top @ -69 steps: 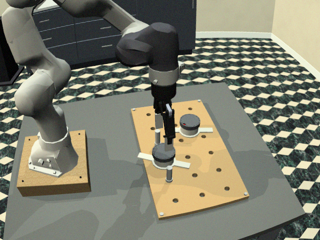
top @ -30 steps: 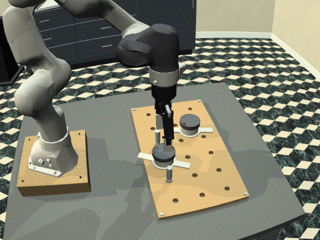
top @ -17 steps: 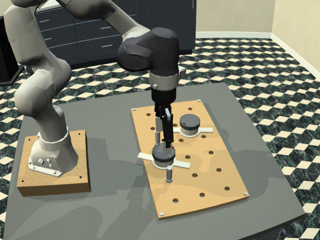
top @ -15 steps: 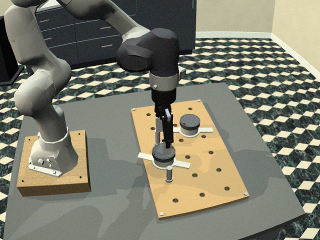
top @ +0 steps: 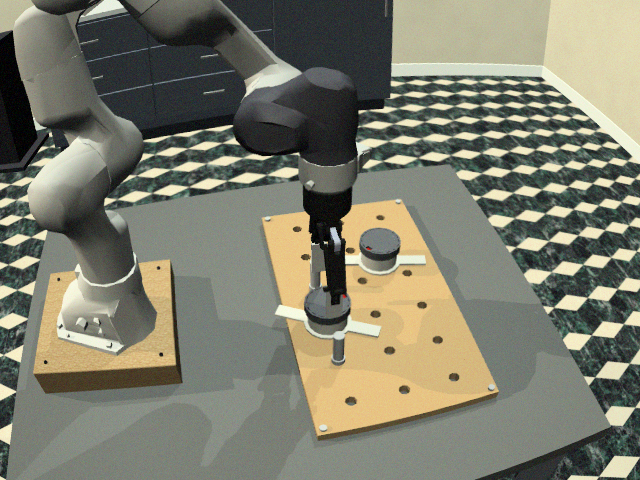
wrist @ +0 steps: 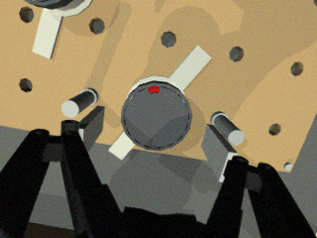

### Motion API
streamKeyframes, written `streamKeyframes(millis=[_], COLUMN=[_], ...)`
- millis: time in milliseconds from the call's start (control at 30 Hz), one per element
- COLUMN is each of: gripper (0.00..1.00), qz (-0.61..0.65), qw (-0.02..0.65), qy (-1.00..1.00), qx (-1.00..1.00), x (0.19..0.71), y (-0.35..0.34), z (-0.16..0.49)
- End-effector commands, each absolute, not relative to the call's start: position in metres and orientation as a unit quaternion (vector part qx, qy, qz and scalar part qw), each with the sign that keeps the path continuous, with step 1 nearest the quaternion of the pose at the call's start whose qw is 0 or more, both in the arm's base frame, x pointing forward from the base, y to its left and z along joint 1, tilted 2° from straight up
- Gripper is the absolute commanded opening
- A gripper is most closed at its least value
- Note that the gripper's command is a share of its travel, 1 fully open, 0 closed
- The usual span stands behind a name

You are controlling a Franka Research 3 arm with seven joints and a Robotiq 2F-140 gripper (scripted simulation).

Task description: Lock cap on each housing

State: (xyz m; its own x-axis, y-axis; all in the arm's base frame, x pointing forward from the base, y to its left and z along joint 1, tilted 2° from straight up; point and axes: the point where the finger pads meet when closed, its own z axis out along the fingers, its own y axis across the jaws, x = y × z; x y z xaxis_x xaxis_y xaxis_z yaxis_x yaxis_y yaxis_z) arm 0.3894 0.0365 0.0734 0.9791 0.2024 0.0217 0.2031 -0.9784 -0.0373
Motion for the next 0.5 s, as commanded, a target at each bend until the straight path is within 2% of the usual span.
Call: streamKeyframes(millis=[0, 467], gripper=[0.78, 0.78], qz=[-0.013, -0.013], qw=[0.017, 0.017], qy=[-0.099, -0.099], qx=[-0.995, -0.995], x=[0.392, 0.392], y=[0.035, 0.036], z=[0.069, 0.055])
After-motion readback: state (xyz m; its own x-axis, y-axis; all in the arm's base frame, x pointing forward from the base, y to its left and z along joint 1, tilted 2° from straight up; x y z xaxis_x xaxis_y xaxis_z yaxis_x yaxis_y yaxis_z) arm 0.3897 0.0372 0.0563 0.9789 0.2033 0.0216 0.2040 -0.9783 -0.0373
